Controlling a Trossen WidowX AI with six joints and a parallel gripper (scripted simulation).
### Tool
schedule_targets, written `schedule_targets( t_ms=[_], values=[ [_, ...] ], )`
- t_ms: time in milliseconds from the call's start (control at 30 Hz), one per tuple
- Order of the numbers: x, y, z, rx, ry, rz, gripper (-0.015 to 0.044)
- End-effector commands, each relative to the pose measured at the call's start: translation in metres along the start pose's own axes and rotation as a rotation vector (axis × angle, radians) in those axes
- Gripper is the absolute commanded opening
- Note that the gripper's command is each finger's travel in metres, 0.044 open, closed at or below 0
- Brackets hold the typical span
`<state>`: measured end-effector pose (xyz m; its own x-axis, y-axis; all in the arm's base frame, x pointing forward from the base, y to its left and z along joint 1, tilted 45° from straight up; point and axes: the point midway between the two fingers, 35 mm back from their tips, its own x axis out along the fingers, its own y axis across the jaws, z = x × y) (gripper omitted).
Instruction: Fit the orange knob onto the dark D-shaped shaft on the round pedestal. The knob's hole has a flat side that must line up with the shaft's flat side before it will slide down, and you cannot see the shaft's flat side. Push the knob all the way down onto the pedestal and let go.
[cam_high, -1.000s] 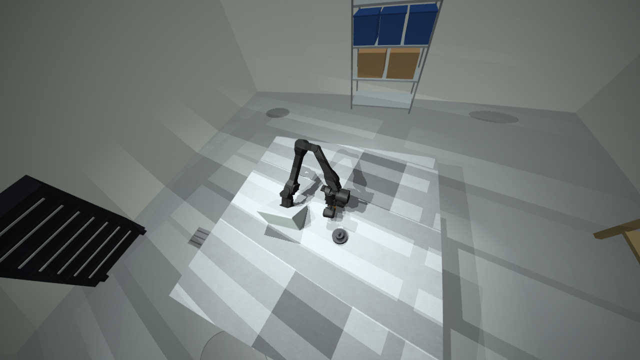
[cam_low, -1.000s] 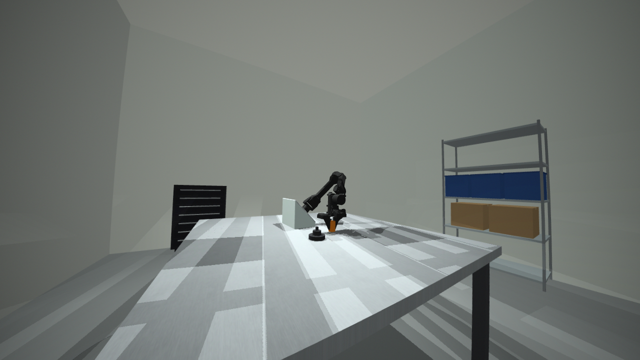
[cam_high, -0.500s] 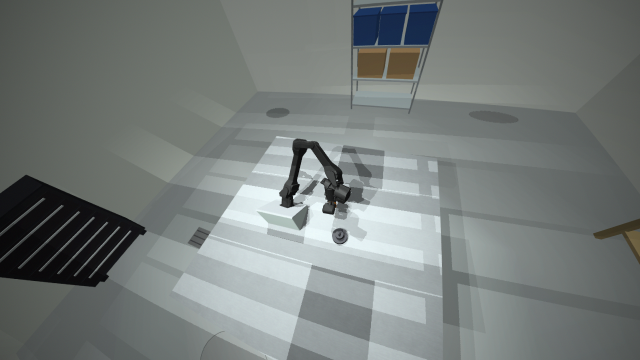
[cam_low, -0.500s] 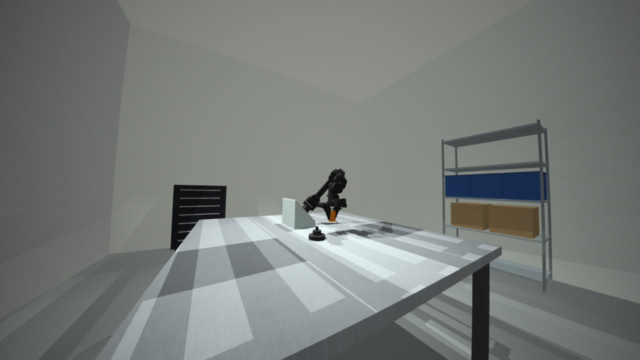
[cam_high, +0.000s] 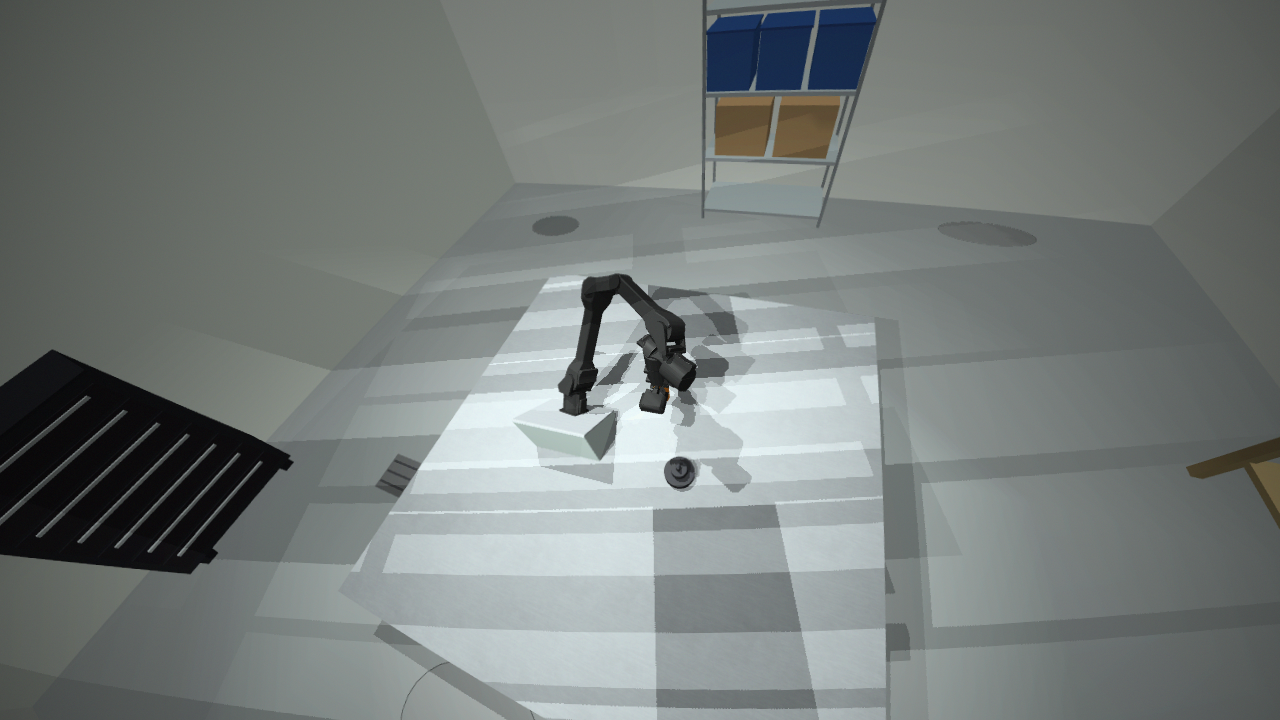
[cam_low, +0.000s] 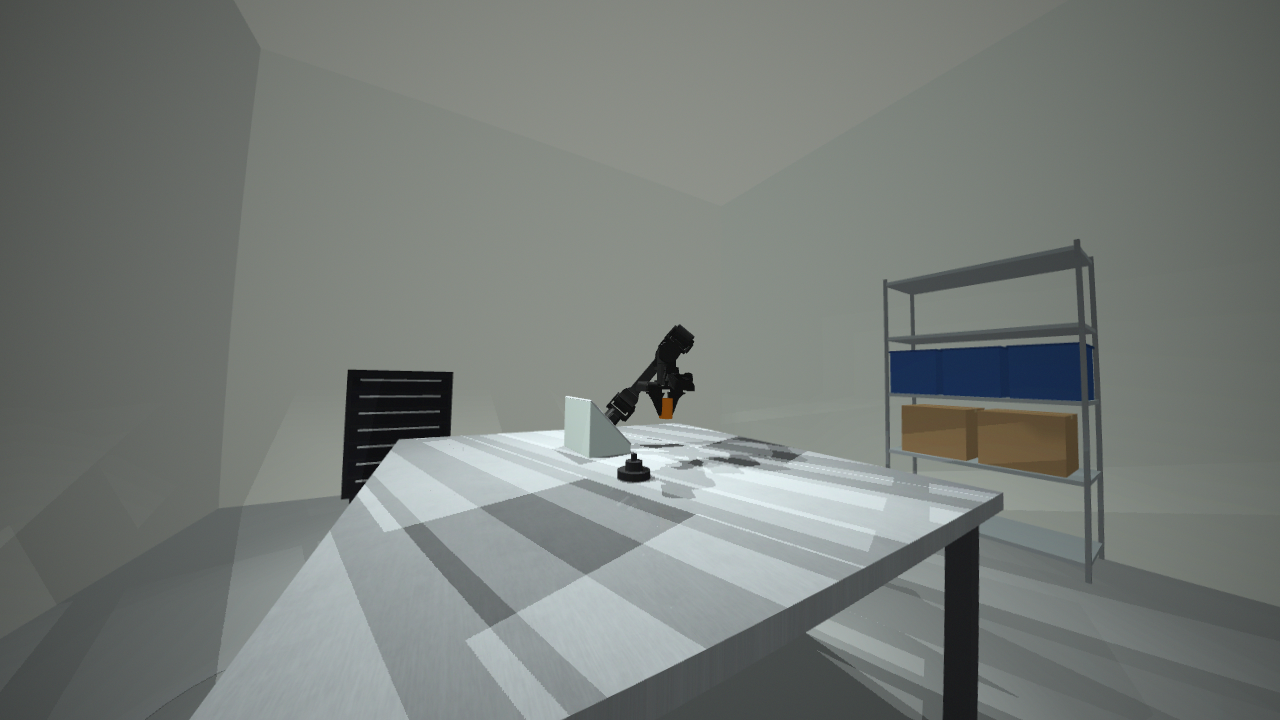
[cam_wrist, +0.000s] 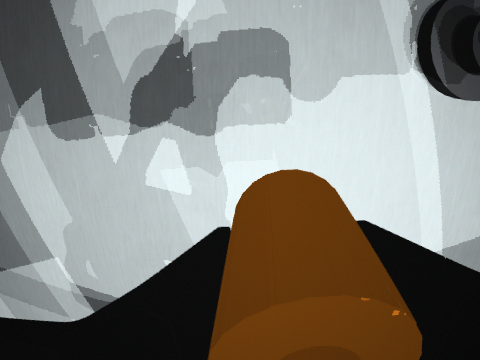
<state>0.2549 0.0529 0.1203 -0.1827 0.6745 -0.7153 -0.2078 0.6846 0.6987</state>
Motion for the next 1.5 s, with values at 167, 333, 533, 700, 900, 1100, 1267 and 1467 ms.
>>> schedule_targets(
  t_ms=[167, 333, 533, 700, 900, 1100, 1267, 1467],
  values=[
    [-0.004, -0.012, 0.009, -0.004, -0.004, -0.003, 0.0],
    [-0.002, -0.024, 0.018, -0.004, -0.004, -0.003, 0.0],
    [0.001, -0.039, 0.027, -0.005, -0.005, -0.004, 0.0],
    [0.005, -0.052, 0.035, -0.005, -0.005, -0.005, 0.0],
    [0.009, -0.068, 0.043, -0.006, -0.006, -0.005, 0.0],
    [0.014, -0.084, 0.05, -0.006, -0.006, -0.006, 0.0],
    [0.019, -0.098, 0.056, -0.007, -0.007, -0.006, 0.0],
    [0.026, -0.114, 0.062, -0.007, -0.007, -0.007, 0.0]
  ],
)
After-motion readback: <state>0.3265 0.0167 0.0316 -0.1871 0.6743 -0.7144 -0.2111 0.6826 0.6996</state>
